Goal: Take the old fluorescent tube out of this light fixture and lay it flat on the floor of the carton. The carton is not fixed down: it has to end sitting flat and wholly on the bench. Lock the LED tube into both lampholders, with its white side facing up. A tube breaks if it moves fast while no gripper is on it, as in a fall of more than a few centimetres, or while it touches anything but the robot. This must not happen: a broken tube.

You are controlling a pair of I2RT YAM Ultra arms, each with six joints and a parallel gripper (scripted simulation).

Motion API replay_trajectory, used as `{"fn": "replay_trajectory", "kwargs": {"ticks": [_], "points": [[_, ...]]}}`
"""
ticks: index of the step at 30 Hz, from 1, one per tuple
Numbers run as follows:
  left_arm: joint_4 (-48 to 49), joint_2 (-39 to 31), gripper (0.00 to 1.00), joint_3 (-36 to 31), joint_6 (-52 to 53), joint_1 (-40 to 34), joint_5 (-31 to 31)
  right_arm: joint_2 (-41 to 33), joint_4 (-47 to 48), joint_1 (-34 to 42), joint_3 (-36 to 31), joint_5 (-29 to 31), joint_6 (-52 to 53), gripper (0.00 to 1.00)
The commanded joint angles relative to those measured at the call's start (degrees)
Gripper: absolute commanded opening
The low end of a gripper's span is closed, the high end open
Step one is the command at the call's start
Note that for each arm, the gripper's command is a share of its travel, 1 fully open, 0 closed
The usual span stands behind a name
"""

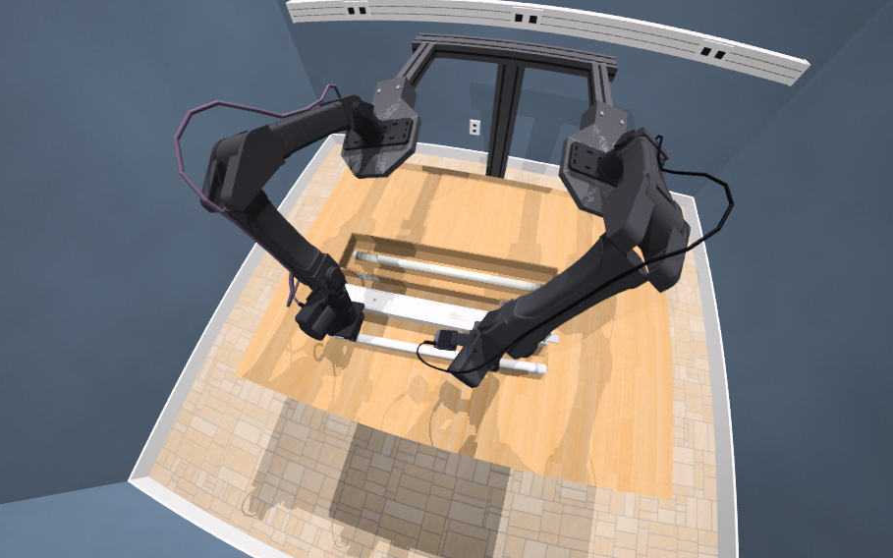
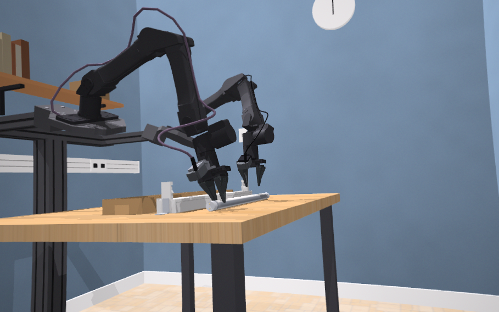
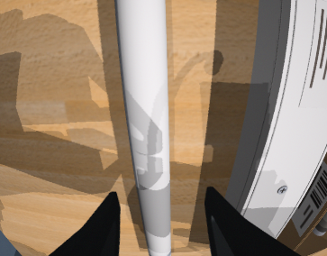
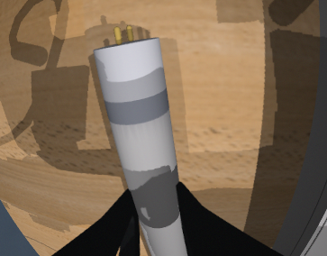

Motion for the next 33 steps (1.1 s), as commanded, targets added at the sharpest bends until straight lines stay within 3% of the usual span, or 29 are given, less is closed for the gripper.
{"fn": "replay_trajectory", "kwargs": {"ticks": [1,14,33], "points": [[-8.15,1.7,0.49,3.72,-2.14,-1.21,1.33,-2.29,-0.26,0.67,1.59,0.54,-0.53,0.11],[-5.3,-0.24,0.49,3.99,-1.18,-1.62,1.09,-2.29,-0.26,0.67,1.59,0.54,-0.53,0.11],[1.16,8.14,0.49,9.1,1.93,1.87,1.43,-2.29,-0.26,0.67,1.59,0.54,-0.53,0.11]]}}
